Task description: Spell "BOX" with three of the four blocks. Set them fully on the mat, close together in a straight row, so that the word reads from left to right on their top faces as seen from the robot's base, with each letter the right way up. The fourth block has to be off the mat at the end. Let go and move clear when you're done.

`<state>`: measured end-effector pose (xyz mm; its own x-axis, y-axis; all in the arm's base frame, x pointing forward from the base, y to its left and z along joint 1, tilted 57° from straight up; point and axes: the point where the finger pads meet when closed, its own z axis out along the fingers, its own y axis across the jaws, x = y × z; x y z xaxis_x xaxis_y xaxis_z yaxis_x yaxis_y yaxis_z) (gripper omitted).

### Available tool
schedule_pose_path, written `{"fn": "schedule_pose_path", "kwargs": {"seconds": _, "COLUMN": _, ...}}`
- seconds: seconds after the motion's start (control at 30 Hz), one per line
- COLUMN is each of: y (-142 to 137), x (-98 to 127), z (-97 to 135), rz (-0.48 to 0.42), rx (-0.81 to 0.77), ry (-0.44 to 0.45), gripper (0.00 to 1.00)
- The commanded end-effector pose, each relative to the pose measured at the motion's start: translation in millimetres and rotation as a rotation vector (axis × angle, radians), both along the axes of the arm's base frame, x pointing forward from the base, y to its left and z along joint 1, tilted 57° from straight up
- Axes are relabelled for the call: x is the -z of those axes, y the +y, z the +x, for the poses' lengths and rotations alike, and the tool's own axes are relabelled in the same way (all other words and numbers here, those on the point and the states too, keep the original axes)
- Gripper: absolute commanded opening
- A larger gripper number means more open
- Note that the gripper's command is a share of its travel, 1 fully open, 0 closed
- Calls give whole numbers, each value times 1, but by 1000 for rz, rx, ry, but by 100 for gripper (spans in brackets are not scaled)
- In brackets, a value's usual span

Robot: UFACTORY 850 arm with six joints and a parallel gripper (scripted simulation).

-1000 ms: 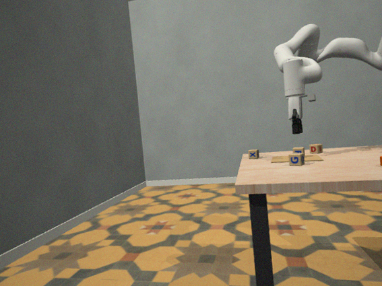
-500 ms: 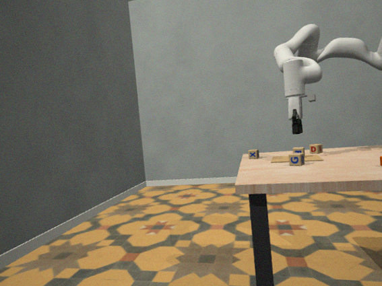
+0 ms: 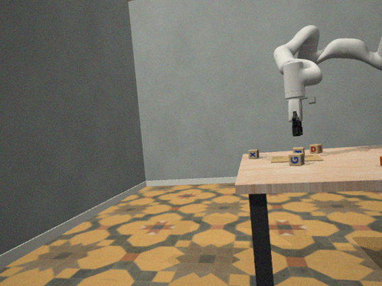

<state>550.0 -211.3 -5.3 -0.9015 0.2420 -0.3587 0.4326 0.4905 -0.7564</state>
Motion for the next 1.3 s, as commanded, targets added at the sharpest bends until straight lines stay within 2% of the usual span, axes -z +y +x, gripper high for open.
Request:
{"fn": "schedule_pose_path", "kwargs": {"seconds": 0.0, "y": -5, "x": 3, "z": 1, "rz": 0, "rx": -1, "ry": -1, "gripper": 87}}
{"fn": "schedule_pose_path", "kwargs": {"seconds": 0.77, "y": -30, "x": 19, "z": 1, "rz": 0, "rx": -1, "ry": -1, "gripper": 87}}
{"fn": "schedule_pose_path", "kwargs": {"seconds": 1.27, "y": -35, "x": 22, "z": 1, "rz": 0, "rx": -1, "ry": -1, "gripper": 87}}
